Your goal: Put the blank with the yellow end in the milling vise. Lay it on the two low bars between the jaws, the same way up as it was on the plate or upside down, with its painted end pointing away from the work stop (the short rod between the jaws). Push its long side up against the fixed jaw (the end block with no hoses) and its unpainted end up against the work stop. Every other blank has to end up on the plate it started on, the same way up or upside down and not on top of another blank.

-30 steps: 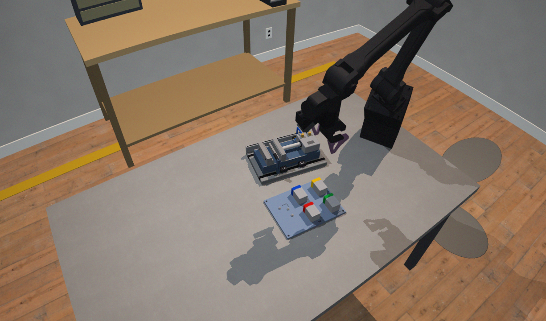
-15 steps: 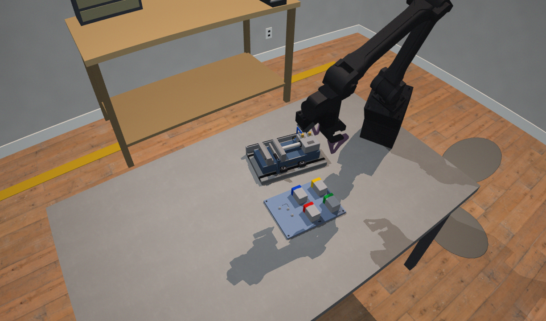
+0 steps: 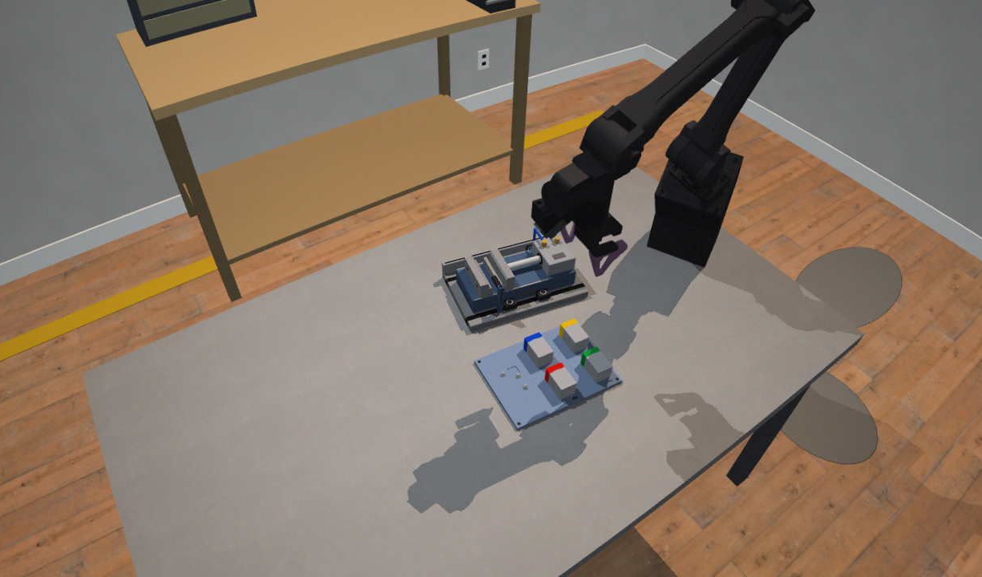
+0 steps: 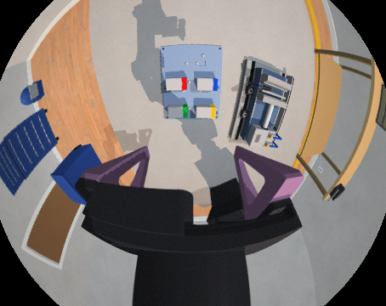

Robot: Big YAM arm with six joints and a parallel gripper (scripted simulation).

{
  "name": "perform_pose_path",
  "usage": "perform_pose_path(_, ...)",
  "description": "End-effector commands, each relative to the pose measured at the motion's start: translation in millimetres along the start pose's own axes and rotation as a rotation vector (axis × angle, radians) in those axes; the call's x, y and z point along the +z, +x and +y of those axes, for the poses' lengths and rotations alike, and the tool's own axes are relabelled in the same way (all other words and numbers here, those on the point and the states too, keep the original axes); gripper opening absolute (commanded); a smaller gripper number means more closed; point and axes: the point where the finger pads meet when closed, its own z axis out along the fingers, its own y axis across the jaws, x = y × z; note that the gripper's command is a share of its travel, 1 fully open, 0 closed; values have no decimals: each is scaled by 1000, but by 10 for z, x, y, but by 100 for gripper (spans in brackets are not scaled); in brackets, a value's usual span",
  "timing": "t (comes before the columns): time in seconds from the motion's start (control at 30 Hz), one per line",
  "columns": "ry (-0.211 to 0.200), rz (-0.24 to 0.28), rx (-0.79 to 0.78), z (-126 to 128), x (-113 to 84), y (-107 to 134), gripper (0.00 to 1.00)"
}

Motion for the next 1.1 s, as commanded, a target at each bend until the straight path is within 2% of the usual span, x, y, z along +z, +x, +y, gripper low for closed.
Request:
perform_pose_path(0.0,-4,-12,-1,58,-56,-111,100)
perform_pose_path(0.73,-4,-12,-1,58,-56,-111,100)
perform_pose_path(0.77,-6,-12,-1,55,12,-94,100)
perform_pose_path(0.83,-6,-12,-1,55,12,-94,100)
perform_pose_path(0.9,-2,6,2,28,328,-48,100)
perform_pose_path(0.93,-2,6,2,28,563,-61,100)
perform_pose_path(0.97,-2,6,2,28,563,-61,100)
perform_pose_path(1.0,-2,6,2,29,818,-56,100)
perform_pose_path(1.03,-2,6,2,29,818,-56,100)
perform_pose_path(1.07,-2,5,1,30,1041,-37,100)
